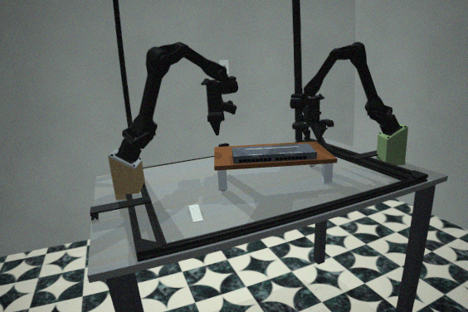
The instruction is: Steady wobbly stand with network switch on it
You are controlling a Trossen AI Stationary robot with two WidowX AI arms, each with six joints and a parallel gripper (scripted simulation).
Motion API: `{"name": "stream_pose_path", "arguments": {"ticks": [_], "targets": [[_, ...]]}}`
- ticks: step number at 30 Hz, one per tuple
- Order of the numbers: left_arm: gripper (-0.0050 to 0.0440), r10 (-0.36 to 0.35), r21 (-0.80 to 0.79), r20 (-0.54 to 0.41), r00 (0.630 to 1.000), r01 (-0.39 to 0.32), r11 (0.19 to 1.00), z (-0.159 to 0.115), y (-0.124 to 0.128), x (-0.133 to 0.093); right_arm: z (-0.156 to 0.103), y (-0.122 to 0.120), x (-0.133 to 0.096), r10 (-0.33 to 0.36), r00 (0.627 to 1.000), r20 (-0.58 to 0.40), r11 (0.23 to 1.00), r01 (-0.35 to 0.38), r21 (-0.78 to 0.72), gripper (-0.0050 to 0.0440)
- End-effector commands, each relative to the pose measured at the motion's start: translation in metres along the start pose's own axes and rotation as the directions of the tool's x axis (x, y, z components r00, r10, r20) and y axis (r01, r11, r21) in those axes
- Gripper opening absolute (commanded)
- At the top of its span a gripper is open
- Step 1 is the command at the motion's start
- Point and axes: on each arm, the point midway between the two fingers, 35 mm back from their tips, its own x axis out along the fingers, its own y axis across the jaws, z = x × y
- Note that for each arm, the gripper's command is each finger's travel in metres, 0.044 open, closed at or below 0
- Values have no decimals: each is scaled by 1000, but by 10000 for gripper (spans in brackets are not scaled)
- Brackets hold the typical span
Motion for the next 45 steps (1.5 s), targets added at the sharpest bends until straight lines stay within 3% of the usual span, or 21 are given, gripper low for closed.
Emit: {"name": "stream_pose_path", "arguments": {"ticks": [1,15,26,32,37,43,45], "targets": [[239,1,4,-6,1000,-1,1000,-1,0,0,0,0,0,0,1000,0,1000,0,0,0],[239,1,4,-6,1000,-1,1000,-1,0,0,0,0,0,0,1000,0,1000,0,0,0],[239,202,-107,211,956,-182,977,-48,-17,-64,0,0,0,0,1000,0,1000,0,0,0],[239,202,-107,211,956,-182,977,-48,-17,-64,0,0,0,0,1000,0,1000,0,0,0],[239,102,-49,108,989,-98,994,-24,-5,-38,0,0,0,0,1000,0,1000,0,0,0],[239,1,4,-6,1000,-1,1000,-1,0,0,0,0,0,0,1000,0,1000,0,0,0],[239,1,4,-6,1000,-1,1000,-1,0,0,0,0,0,0,1000,0,1000,0,0,0]]}}
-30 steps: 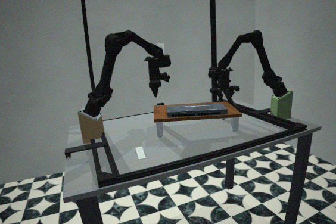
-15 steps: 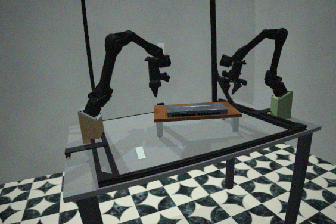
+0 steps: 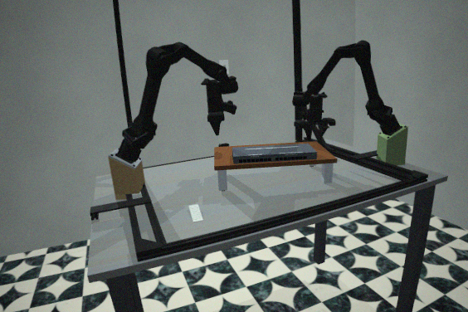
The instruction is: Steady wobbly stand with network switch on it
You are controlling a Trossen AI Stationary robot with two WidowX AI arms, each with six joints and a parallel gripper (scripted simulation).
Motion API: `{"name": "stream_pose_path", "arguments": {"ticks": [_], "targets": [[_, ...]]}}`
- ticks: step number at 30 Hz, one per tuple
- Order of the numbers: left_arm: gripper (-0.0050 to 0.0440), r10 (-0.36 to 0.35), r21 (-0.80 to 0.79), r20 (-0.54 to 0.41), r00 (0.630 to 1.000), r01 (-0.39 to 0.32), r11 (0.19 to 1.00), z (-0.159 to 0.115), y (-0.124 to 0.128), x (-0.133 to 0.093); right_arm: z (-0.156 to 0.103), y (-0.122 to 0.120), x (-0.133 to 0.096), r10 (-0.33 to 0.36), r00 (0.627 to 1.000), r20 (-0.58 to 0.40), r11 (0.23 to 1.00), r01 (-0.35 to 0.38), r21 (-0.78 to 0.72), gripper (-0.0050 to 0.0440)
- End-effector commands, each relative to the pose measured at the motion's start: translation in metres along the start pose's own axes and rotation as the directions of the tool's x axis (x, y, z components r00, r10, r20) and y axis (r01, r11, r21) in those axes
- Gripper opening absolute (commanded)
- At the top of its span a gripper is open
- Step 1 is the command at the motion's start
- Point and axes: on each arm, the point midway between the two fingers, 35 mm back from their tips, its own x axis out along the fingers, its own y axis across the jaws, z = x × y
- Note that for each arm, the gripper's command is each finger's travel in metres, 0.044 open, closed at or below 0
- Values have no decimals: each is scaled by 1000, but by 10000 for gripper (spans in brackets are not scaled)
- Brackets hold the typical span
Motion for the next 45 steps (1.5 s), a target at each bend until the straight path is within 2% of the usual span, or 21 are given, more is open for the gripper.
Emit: {"name": "stream_pose_path", "arguments": {"ticks": [1,4,5,38,39,45], "targets": [[239,-26,14,-38,999,27,1000,6,2,10,0,0,0,0,1000,0,1000,0,0,0],[239,-26,14,-38,999,27,1000,6,2,10,0,0,0,0,1000,0,1000,0,0,0],[239,-26,14,-38,999,27,1000,4,1,65,0,0,0,0,1000,0,1000,0,0,0],[239,-26,14,-38,999,27,1000,3,1,73,0,0,0,0,1000,0,1000,0,0,0],[0,-20,11,-38,999,21,1000,4,2,70,0,0,0,0,1000,0,1000,0,0,0],[0,-20,11,-38,999,21,1000,4,2,70,0,0,0,0,1000,0,1000,0,0,0]]}}
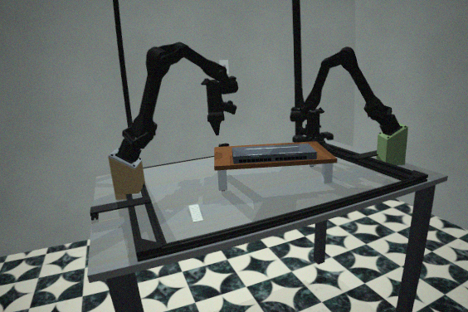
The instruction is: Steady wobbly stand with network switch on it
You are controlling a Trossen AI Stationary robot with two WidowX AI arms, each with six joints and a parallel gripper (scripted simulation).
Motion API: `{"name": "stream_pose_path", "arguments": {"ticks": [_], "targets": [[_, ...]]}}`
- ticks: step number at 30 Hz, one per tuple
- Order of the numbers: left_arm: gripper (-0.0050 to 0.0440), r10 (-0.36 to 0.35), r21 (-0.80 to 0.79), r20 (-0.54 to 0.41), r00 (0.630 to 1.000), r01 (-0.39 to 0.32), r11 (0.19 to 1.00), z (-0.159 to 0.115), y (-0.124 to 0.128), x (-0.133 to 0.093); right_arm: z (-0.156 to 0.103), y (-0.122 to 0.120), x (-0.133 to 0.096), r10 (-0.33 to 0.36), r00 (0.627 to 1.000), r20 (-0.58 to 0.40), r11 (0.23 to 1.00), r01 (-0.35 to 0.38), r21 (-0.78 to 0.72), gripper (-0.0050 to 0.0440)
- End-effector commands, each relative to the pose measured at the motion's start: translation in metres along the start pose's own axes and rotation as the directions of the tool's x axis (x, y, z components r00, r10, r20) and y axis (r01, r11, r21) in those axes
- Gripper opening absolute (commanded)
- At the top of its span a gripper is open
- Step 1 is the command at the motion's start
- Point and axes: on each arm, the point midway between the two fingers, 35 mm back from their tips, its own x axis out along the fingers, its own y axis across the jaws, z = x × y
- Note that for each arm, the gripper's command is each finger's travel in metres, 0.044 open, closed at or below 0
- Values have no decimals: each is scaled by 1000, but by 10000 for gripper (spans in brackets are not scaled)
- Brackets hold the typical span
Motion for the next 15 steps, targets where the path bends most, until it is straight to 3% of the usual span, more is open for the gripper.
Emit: {"name": "stream_pose_path", "arguments": {"ticks": [1,15], "targets": [[0,3,0,-5,1000,-3,1000,-1,1,0,0,0,0,0,1000,0,1000,0,0,0],[0,0,0,0,1000,0,1000,0,0,0,0,0,0,0,1000,0,1000,0,0,0]]}}
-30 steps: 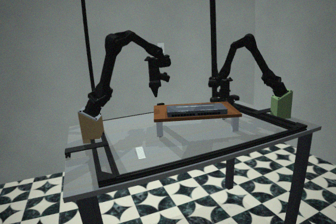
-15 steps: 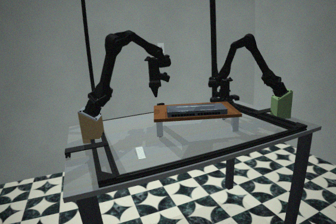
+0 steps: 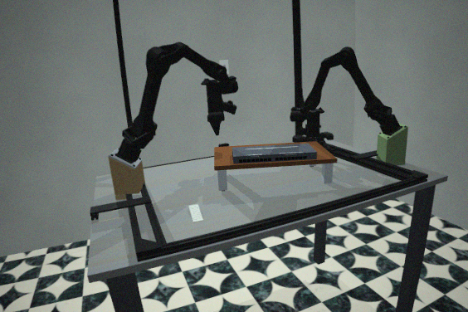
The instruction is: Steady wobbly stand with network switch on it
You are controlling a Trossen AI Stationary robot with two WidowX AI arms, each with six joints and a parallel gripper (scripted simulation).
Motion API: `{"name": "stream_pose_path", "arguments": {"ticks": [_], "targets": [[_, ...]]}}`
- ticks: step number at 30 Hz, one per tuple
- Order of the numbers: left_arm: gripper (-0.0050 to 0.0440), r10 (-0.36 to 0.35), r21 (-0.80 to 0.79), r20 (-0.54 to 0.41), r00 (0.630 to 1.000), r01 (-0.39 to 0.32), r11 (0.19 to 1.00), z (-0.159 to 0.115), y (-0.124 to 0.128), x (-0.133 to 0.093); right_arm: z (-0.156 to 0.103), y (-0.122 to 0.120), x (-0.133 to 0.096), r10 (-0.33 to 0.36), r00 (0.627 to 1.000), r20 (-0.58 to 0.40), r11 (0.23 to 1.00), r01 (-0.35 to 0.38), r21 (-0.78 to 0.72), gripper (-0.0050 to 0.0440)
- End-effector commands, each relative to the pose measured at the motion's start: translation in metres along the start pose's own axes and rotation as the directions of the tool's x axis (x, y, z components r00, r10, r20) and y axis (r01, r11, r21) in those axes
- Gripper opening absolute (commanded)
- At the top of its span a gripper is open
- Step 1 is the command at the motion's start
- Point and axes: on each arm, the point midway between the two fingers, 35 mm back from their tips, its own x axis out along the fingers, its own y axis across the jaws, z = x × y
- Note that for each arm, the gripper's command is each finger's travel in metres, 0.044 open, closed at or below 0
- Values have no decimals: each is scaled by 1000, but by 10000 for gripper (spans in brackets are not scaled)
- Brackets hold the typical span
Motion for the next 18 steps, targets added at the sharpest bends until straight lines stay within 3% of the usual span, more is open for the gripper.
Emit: {"name": "stream_pose_path", "arguments": {"ticks": [1,12,13,18], "targets": [[0,0,0,0,1000,0,1000,0,0,0,0,0,0,0,1000,0,1000,0,0,0],[0,0,0,0,1000,0,1000,0,0,0,0,0,0,0,1000,0,1000,0,0,0],[0,-3,3,-6,1000,3,1000,-1,0,-60,0,0,0,0,1000,0,1000,0,0,0],[0,-3,3,-6,1000,3,1000,-1,0,-60,0,0,0,0,1000,0,1000,0,0,0]]}}
